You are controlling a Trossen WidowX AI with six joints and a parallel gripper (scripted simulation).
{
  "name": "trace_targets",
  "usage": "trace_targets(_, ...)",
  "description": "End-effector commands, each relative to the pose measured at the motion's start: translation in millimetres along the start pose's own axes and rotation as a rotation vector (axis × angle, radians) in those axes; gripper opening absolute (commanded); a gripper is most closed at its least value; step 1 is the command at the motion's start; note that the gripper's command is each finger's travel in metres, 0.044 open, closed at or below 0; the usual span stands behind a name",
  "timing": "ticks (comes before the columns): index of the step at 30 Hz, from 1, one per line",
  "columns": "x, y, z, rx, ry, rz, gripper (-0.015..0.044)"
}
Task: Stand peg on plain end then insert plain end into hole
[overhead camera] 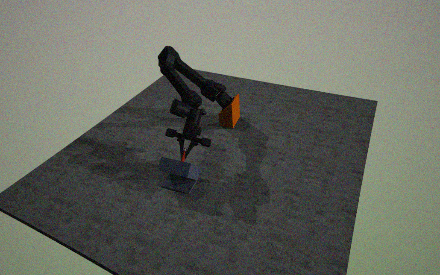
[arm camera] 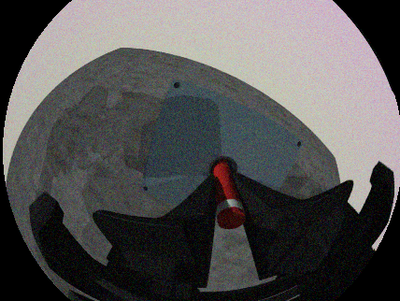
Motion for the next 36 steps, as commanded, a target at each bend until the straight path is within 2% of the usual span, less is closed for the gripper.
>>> trace_targets(1,-1.9,2.0,1.8,-0.004,-0.003,-0.004,0.0)
trace_targets(17,-0.6,0.5,1.6,0.001,0.0,0.0,0.0)
trace_targets(33,-0.8,0.9,-0.3,0.001,0.0,0.0,0.042)
trace_targets(34,-0.8,1.0,-1.2,0.001,0.0,0.0,0.044)
trace_targets(36,-1.0,1.4,-3.3,0.001,0.001,0.0,0.044)
Point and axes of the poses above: the point midway between the two fingers, 35 mm back from their tips, its own z axis out along the fingers, its own x axis across the jaws, y = z × x, the point moved 3 cm from there along -z, back along the fingers, and after that the axes turned 1 degree about -z, right-handed, at the moved point
